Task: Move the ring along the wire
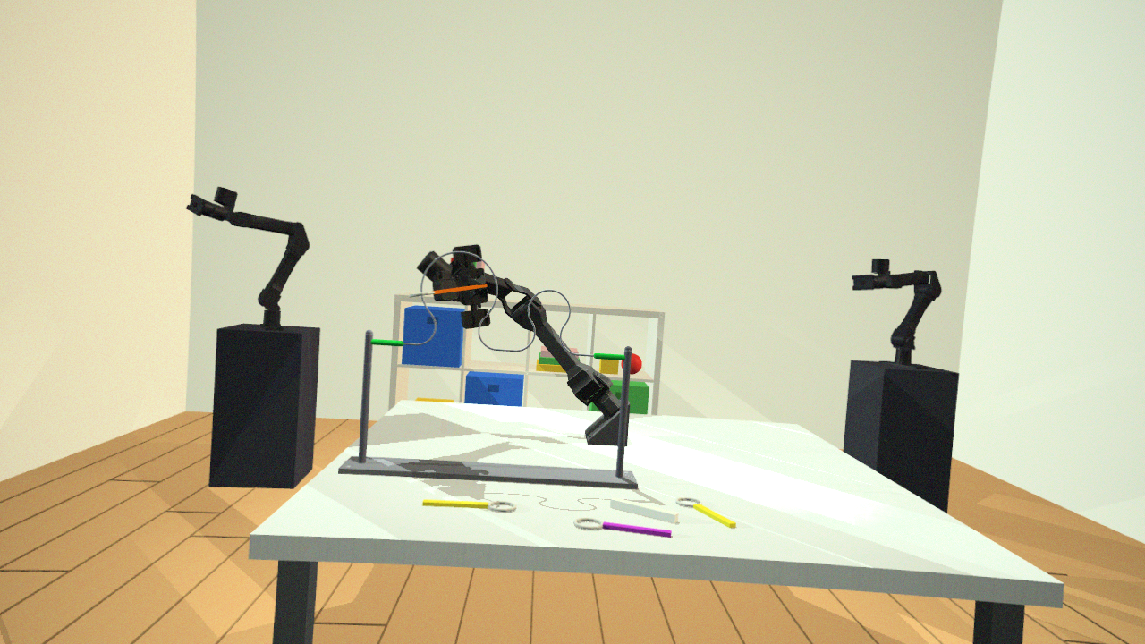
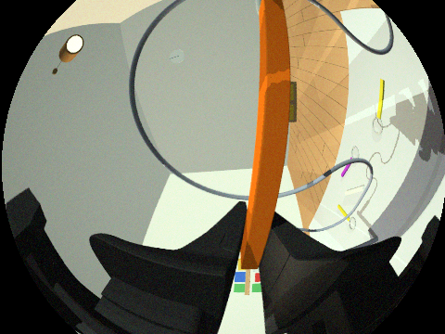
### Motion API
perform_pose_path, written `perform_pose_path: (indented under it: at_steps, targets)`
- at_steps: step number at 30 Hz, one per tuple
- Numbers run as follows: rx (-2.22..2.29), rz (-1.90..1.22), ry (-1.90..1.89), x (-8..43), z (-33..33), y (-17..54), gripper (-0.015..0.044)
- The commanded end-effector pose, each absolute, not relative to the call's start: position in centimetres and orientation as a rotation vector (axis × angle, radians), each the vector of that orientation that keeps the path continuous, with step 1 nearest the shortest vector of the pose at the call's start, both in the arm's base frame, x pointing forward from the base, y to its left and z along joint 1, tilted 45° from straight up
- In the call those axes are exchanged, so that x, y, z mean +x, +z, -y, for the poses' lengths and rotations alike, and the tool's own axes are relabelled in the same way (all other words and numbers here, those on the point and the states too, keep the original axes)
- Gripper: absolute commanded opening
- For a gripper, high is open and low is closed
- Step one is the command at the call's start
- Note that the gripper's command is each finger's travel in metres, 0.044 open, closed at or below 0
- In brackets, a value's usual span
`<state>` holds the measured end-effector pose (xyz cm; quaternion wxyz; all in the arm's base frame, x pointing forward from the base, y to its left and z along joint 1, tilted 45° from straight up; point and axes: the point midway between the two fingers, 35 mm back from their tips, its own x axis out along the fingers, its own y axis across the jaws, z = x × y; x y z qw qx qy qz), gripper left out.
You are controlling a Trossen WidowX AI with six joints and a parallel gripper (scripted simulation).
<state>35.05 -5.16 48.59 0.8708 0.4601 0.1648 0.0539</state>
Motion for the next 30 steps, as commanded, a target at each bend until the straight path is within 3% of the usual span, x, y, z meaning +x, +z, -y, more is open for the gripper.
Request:
perform_pose_path:
  at_steps: [1, 30]
  targets:
    - [0.909, -0.353, 0.098, 35.21, 5.30, 48.33, -0.0150]
    - [0.554, -0.389, 0.001, 35.16, 6.27, 47.41, -0.0150]
